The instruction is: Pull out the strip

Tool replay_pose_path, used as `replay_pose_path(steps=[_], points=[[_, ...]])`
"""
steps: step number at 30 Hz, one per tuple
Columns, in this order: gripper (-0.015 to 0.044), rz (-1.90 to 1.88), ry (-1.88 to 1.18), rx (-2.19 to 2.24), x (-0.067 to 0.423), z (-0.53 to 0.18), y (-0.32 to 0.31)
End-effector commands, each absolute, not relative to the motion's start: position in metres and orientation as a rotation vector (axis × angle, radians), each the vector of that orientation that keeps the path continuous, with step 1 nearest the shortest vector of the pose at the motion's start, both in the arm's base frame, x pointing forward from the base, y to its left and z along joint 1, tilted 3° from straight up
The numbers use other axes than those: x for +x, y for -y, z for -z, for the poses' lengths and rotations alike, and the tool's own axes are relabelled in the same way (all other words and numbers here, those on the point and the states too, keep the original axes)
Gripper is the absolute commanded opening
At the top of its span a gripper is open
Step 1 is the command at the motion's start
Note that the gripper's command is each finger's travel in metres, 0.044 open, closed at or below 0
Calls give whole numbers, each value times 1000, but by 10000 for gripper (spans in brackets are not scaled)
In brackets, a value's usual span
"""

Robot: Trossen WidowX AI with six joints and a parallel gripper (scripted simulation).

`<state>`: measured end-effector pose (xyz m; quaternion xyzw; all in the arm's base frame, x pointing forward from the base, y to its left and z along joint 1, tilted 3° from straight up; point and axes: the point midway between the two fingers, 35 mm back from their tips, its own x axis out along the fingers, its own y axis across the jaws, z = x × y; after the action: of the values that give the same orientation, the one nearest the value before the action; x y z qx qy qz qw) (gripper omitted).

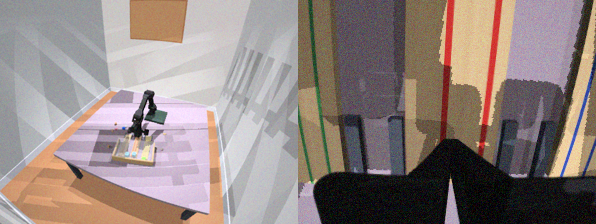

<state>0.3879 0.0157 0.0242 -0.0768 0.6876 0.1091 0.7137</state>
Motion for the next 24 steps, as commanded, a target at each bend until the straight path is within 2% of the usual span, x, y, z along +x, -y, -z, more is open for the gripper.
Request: replay_pose_path(steps=[1,24], points=[[0,-242,-1530,-175,388,-20,-15],[0,-242,-1532,-175,367,-17,-10]])
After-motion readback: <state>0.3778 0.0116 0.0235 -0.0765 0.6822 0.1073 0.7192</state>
